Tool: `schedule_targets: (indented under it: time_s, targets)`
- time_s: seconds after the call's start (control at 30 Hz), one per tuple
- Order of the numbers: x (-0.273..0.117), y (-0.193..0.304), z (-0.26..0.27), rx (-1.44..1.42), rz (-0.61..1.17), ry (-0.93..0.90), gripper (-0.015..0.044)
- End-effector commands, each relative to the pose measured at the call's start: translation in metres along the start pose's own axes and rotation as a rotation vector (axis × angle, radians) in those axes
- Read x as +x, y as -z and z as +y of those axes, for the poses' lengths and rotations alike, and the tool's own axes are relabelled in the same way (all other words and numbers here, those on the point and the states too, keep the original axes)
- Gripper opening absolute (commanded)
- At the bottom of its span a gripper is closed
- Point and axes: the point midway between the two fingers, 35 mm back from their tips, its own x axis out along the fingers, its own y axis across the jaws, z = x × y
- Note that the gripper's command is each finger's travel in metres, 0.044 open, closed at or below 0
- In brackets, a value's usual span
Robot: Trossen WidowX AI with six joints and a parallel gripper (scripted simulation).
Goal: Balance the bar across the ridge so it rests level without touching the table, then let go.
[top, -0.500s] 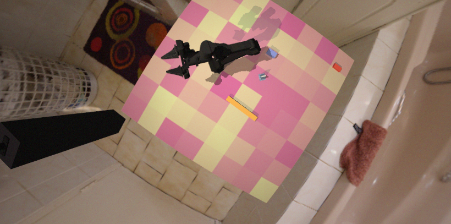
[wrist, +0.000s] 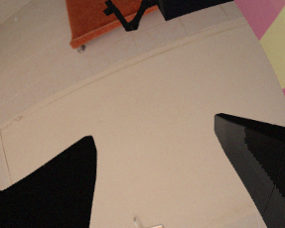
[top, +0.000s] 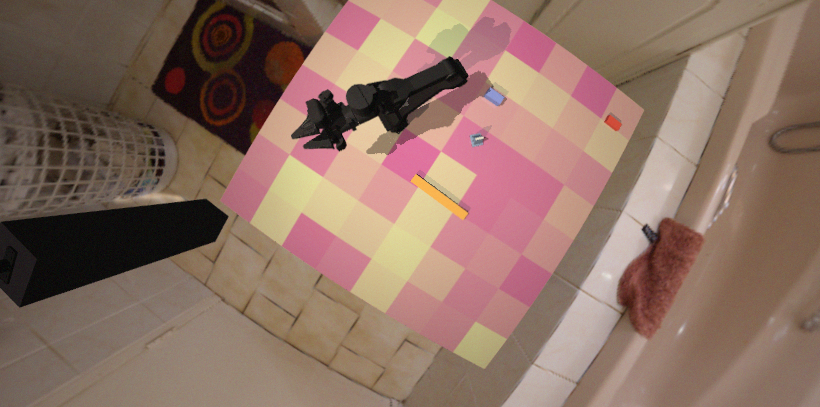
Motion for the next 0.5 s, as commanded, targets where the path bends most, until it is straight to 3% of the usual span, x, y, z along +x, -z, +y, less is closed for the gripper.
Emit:
schedule_targets:
  time_s: [0.0,0.47]
  targets:
    - [0.005,0.011,-0.005,-0.072,0.044,0.05,0.0315]
    - [0.021,0.059,-0.051,-0.403,0.261,0.275,0.0315]
